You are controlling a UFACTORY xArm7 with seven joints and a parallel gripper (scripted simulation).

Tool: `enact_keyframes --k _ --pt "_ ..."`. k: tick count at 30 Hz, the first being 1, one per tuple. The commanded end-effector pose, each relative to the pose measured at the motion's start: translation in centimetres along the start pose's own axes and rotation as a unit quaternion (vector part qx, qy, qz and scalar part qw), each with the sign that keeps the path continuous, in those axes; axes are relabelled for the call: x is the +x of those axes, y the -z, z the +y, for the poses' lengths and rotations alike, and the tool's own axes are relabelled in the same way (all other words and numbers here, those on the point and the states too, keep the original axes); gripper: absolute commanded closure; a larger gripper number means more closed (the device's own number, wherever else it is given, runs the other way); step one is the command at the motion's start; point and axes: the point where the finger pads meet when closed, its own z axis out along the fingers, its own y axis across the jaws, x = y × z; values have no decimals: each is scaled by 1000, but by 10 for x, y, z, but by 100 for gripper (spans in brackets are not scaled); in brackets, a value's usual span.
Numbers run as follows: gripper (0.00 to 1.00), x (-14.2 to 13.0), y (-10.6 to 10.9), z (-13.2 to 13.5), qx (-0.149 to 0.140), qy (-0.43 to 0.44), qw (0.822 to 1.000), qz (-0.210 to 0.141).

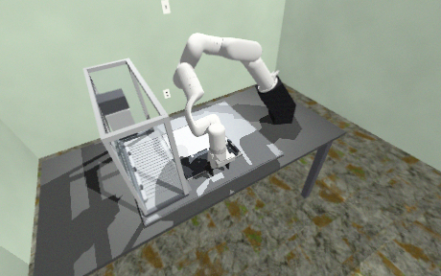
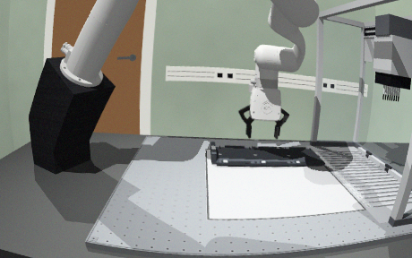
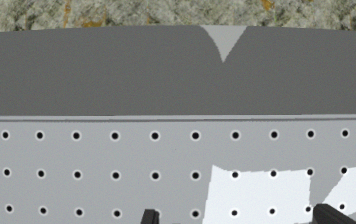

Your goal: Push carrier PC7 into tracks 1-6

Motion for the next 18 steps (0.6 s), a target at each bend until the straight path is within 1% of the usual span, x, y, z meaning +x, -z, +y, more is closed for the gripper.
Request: enact_keyframes --k 1,18 --pt "0 2 11 1 -1 0 1000 2" --pt "0 2 36 1 -1 0 1000 2"
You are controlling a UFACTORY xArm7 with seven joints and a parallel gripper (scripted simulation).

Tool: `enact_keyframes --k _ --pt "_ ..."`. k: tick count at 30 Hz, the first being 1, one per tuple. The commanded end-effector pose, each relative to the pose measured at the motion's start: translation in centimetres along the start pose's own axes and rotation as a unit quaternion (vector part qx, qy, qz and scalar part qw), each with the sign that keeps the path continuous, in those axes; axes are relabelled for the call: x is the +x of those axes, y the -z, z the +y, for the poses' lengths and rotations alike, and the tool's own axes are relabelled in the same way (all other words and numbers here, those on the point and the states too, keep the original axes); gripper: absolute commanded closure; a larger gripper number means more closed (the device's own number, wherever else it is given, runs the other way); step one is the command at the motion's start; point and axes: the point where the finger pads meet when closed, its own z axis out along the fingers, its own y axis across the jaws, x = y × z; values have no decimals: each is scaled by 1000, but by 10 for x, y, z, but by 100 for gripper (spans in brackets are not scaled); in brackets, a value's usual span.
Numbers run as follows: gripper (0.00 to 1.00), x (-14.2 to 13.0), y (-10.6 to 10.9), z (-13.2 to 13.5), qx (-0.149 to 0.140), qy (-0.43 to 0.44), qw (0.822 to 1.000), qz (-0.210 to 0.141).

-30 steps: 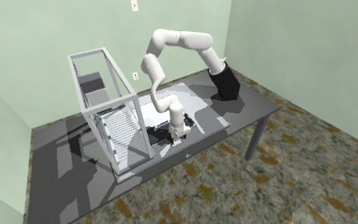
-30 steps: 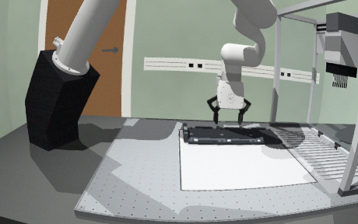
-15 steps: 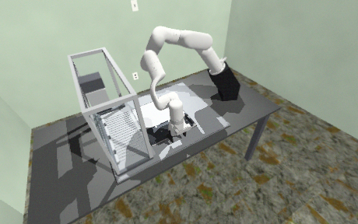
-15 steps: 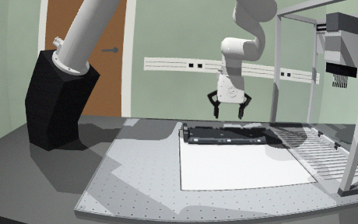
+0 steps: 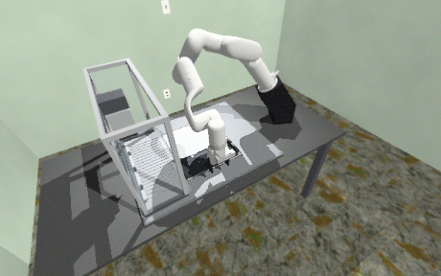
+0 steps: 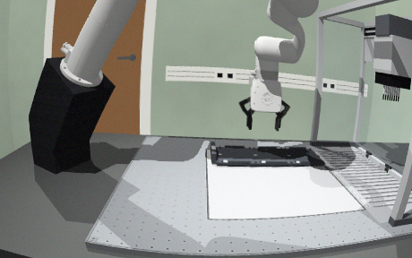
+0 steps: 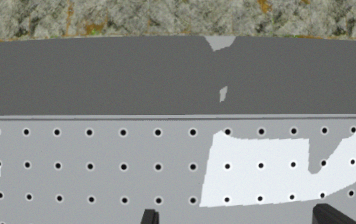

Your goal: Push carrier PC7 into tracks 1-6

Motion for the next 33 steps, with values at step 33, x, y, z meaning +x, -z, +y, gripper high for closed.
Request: enact_keyframes --k 33 --pt "0 1 58 1 -1 0 1000 2"
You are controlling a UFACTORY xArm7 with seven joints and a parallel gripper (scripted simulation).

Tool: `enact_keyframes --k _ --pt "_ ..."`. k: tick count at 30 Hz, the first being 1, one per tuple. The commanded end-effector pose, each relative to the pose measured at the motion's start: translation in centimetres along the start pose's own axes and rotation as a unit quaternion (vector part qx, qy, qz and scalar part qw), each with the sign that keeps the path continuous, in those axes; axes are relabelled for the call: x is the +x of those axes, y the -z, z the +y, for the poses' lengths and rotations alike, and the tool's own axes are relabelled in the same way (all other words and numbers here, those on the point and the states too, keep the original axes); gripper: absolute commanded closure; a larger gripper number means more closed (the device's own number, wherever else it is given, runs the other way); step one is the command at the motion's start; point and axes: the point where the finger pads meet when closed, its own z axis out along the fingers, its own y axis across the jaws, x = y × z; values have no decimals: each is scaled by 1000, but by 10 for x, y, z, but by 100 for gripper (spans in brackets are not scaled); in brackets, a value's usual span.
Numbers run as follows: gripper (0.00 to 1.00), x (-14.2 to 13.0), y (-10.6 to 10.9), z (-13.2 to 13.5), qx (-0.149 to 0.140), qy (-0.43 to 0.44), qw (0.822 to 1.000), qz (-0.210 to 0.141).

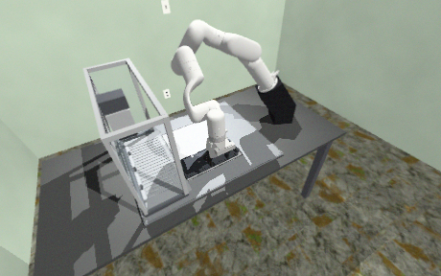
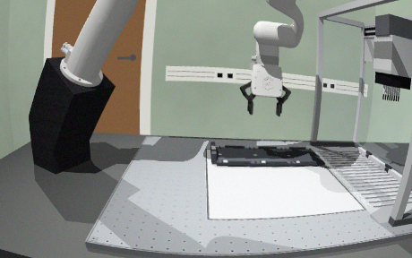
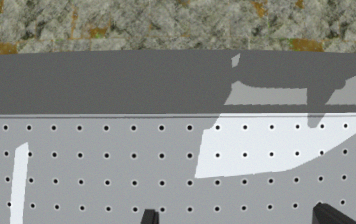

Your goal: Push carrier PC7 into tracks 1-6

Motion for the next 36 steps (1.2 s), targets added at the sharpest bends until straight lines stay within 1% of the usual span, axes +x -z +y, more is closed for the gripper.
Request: enact_keyframes --k 1,6,17,18,23,25,27,31,36 --pt "0 2 11 1 -2 0 1000 2" --pt "0 2 19 1 -2 0 1000 2" --pt "0 2 19 1 -2 0 1000 2" --pt "18 -1 19 -3 -1 -16 1000 2" --pt "18 -15 19 -24 -1 -99 995 2" --pt "18 -15 19 -24 -1 -99 995 2" --pt "18 -20 19 -33 -1 -133 991 2" --pt "18 -31 19 -50 -1 -198 980 2" --pt "18 -44 19 -71 -1 -279 960 2"
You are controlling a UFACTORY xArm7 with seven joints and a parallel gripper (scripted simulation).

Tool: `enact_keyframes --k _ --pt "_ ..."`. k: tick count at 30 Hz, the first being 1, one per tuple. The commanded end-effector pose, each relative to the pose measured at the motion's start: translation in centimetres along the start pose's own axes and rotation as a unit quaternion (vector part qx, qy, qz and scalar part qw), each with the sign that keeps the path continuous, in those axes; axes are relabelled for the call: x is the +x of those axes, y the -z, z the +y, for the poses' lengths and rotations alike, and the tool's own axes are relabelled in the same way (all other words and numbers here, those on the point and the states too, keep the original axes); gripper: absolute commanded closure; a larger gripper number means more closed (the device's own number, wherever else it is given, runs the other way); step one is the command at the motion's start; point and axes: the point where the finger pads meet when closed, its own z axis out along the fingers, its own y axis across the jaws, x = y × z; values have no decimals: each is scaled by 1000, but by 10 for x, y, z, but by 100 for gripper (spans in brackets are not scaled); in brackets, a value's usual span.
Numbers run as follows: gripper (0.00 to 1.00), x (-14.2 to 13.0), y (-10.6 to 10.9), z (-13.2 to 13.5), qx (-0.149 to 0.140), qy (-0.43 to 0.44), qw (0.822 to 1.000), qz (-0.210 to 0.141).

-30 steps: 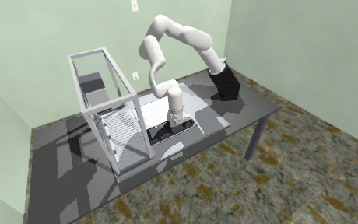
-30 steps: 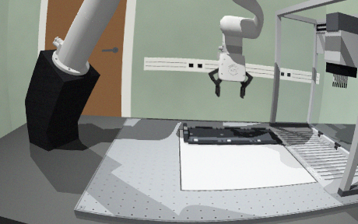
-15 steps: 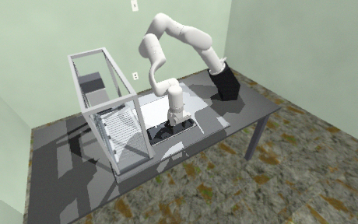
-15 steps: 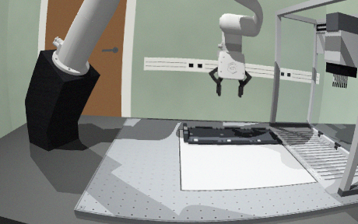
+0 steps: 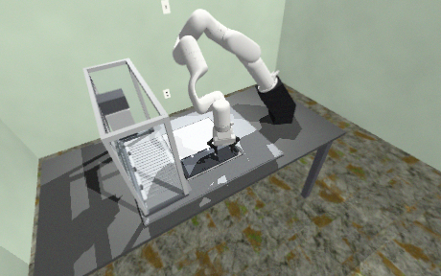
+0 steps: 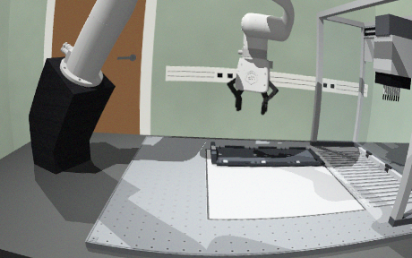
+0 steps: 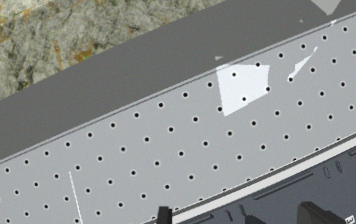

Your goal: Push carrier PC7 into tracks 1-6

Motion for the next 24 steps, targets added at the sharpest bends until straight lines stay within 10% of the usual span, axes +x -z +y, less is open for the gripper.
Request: enact_keyframes --k 1,24 --pt "18 -23 2 -17 -10 -105 994 14" --pt "18 -101 -1 -72 -5 -409 912 16"
